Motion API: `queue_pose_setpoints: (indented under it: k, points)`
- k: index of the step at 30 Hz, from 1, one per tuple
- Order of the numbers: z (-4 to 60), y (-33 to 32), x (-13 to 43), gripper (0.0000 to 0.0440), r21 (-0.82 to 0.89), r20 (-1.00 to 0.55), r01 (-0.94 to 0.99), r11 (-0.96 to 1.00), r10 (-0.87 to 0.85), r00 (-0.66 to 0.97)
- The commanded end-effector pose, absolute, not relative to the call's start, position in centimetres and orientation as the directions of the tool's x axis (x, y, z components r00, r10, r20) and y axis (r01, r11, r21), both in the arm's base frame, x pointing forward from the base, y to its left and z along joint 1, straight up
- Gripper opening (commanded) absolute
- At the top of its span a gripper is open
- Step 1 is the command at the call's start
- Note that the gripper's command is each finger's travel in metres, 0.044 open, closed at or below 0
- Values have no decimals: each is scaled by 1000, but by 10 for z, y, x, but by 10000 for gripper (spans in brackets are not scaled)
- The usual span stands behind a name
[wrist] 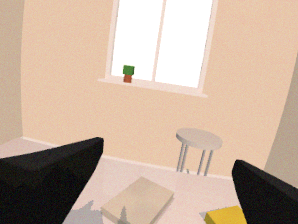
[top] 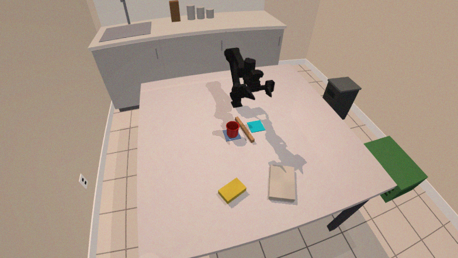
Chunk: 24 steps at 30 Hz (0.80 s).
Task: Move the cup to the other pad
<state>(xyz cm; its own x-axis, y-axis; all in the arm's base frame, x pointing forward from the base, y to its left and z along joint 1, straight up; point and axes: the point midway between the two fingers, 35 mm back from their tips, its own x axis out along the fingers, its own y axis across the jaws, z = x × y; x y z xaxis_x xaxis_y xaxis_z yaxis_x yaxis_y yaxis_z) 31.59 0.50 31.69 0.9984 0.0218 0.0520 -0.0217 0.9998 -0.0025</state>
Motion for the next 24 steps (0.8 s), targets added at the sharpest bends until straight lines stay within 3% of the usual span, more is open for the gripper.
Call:
queue_pose_setpoints:
  k: [1, 15, 19, 24]
  points:
    - [316, 4, 316, 374, -2, 47, -16, 1000, 16, 999]
    - [295, 1, 316, 22, 7, -98, 29, 1000, -28, 995]
    - [288, 4, 317, 22, 15, -155, 22, 1000, -20, 988]
    - [282, 9, 318, 71, 30, -225, 12, 999, -5, 974]
